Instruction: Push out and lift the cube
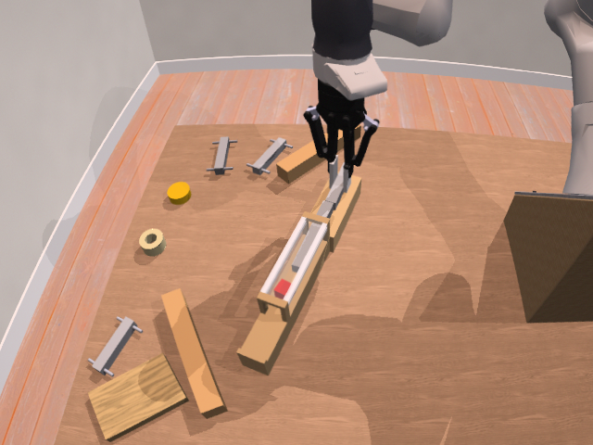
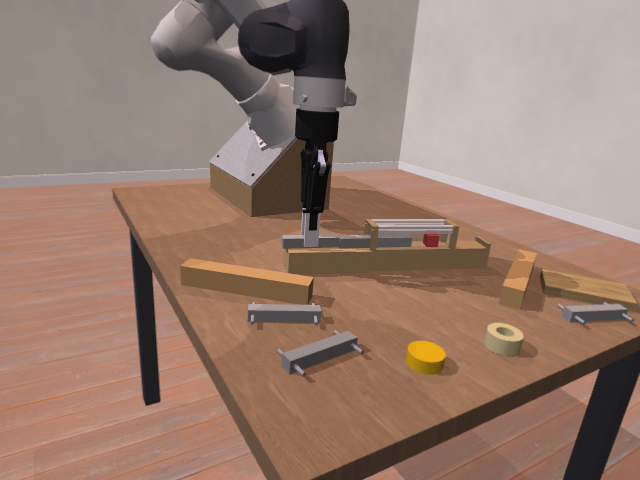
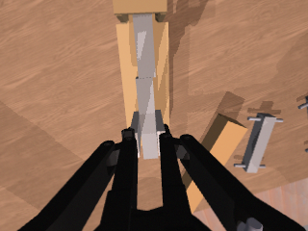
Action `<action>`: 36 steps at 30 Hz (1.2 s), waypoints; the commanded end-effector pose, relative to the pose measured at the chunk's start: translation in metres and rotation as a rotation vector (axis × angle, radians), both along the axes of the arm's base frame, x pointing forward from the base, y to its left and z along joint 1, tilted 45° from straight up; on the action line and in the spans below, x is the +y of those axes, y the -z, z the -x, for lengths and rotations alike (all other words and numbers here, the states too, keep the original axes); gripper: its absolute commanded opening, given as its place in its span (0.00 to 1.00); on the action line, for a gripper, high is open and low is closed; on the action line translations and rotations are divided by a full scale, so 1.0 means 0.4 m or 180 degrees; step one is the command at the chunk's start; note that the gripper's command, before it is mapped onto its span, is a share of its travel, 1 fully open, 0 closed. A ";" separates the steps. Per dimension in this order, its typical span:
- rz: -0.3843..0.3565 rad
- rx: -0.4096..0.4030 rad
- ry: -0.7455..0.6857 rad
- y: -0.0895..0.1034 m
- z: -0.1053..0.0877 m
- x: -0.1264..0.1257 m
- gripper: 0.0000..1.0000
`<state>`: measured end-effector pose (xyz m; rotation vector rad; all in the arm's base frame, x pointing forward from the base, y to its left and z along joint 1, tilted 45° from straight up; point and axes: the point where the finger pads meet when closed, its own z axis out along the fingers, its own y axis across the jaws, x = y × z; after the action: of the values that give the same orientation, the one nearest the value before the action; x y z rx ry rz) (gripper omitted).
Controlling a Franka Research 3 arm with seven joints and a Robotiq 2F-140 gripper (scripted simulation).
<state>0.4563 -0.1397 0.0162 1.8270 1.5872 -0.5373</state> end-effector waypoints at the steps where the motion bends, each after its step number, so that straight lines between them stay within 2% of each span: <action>1: -0.0011 -0.0057 0.0055 0.012 -0.005 0.018 0.00; 17: -0.0011 -0.0057 0.0055 0.088 -0.030 0.099 0.00; 36: -0.0011 -0.0057 0.0055 0.144 -0.048 0.157 0.00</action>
<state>0.4747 -0.0800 -0.0404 1.8314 1.5813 -0.5332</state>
